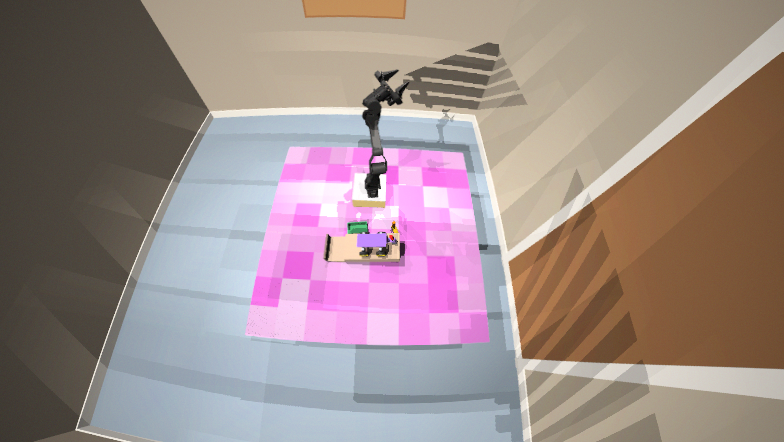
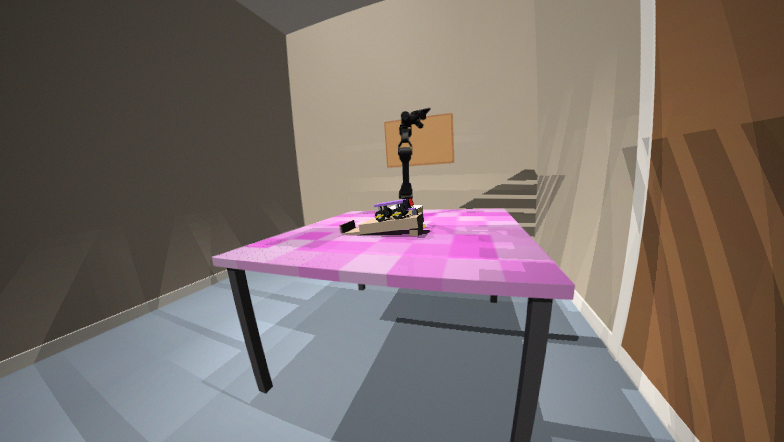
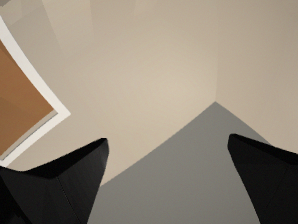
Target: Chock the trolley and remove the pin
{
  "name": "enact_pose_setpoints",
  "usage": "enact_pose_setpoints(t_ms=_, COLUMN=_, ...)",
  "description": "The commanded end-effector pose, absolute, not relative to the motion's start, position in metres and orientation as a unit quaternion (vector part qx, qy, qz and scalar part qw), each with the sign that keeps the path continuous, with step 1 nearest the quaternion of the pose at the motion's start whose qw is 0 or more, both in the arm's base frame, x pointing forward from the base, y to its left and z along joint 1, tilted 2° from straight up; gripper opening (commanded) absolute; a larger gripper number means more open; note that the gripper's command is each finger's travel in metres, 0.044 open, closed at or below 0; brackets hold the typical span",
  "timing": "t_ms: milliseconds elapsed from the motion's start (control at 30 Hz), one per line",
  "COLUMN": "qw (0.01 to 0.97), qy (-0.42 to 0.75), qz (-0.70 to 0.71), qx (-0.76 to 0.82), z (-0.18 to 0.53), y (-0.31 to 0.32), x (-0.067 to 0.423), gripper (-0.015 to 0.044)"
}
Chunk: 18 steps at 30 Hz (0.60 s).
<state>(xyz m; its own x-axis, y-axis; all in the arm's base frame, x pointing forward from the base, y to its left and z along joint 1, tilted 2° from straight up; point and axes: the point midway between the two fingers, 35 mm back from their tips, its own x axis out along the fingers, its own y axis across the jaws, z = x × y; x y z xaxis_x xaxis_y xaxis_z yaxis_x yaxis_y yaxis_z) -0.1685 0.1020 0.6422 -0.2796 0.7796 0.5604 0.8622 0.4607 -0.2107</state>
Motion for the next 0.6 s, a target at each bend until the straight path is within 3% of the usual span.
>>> enact_pose_setpoints(t_ms=0, qw=0.308, qy=-0.798, qz=-0.067, qx=-0.514, z=0.642, y=0.102, x=-0.169, gripper=0.0374)
enact_pose_setpoints(t_ms=233, qw=0.287, qy=-0.840, qz=-0.093, qx=-0.451, z=0.636, y=0.072, x=-0.199, gripper=0.0190)
enact_pose_setpoints(t_ms=567, qw=0.255, qy=-0.900, qz=-0.143, qx=-0.323, z=0.624, y=0.002, x=-0.239, gripper=0.0190)
